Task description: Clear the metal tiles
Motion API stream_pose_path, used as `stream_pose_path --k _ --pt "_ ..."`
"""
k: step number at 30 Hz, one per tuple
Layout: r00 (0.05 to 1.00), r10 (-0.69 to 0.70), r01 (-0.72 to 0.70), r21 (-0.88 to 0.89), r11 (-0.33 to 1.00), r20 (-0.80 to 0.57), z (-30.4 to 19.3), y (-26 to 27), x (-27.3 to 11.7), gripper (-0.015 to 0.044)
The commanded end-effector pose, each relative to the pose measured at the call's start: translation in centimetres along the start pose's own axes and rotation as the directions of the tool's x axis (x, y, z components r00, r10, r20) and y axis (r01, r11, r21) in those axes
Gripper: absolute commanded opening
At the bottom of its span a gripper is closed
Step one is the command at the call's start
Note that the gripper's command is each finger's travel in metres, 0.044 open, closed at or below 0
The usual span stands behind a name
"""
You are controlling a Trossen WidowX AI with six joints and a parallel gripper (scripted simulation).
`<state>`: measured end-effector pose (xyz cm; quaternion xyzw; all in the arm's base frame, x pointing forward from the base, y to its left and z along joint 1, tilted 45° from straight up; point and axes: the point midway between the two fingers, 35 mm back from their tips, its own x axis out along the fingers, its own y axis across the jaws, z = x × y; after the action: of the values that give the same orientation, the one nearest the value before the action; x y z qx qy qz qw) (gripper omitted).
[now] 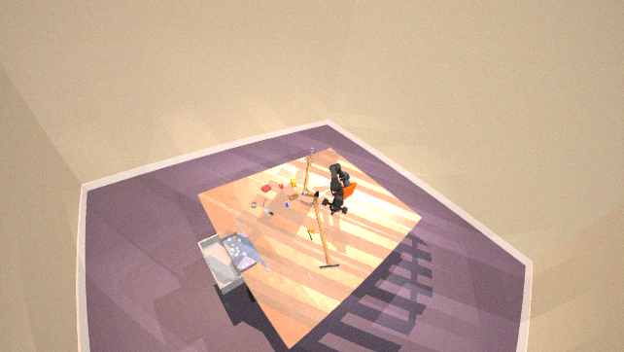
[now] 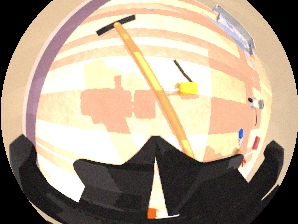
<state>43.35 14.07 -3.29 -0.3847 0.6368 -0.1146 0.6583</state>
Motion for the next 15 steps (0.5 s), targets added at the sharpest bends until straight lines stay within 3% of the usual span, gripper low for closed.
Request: stream_pose_path --k 1,15 --pt "1.0 0.004 -0.004 0.063 0.998 0.01 -0.3 0.4 -0.6 0.0" --pt "1.0 0.004 -0.005 0.063 0.998 0.011 -0.3 0.5 1.7 0.0"
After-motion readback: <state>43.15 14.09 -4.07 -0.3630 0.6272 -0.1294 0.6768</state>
